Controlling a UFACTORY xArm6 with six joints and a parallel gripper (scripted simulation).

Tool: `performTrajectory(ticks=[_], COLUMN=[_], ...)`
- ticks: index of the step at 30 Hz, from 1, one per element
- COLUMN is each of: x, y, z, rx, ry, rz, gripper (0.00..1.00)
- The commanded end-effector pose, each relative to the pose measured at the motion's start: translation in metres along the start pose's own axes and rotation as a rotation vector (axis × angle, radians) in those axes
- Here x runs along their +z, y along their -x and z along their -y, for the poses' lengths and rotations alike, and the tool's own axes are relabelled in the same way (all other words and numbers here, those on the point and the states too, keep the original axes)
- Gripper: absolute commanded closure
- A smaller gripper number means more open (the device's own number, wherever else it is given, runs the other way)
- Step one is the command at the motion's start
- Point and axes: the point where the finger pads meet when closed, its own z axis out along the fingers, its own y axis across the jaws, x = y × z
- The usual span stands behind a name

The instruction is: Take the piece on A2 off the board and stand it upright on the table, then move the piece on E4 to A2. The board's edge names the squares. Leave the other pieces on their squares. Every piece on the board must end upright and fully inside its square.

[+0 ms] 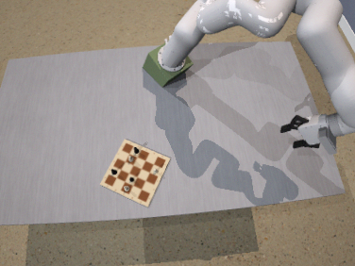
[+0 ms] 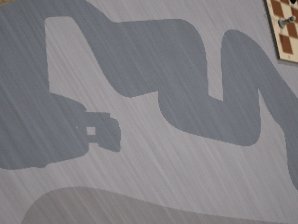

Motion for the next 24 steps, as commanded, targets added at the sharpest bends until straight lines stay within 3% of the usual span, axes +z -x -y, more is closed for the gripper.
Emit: performTrajectory(ticks=[1, 4, 6, 7, 9, 10, 12, 13, 15, 16, 18, 21, 23, 24], x=[0.012, 0.039, 0.039, 0.053, 0.053, 0.066, 0.066, 0.08, 0.08, 0.092, 0.092, 0.115, 0.115, 0.126], y=[-0.026, -0.072, -0.072, -0.094, -0.094, -0.115, -0.115, -0.134, -0.134, -0.153, -0.153, -0.185, -0.185, -0.199], z=[0.009, 0.013, 0.013, 0.012, 0.012, 0.011, 0.011, 0.008, 0.008, 0.004, 0.004, -0.004, -0.004, -0.009], rx=[0.16, 0.371, 0.398, 0.478, 0.51, 0.598, 0.617, 0.715, 0.718, 0.813, 0.813, 0.983, 0.983, 1.057], ry=[0.039, 0.083, 0.089, 0.105, 0.113, 0.132, 0.136, 0.158, 0.159, 0.18, 0.18, 0.218, 0.218, 0.235], rz=[0.001, -0.005, -0.006, -0.01, -0.011, -0.017, -0.018, -0.025, -0.026, -0.034, -0.034, -0.052, -0.052, -0.062], gripper=[0.0, 0.0, 0.0, 0.0, 0.0, 0.0, 0.0, 0.0, 0.0, 0.0, 0.0, 0.0, 0.0, 0.0])
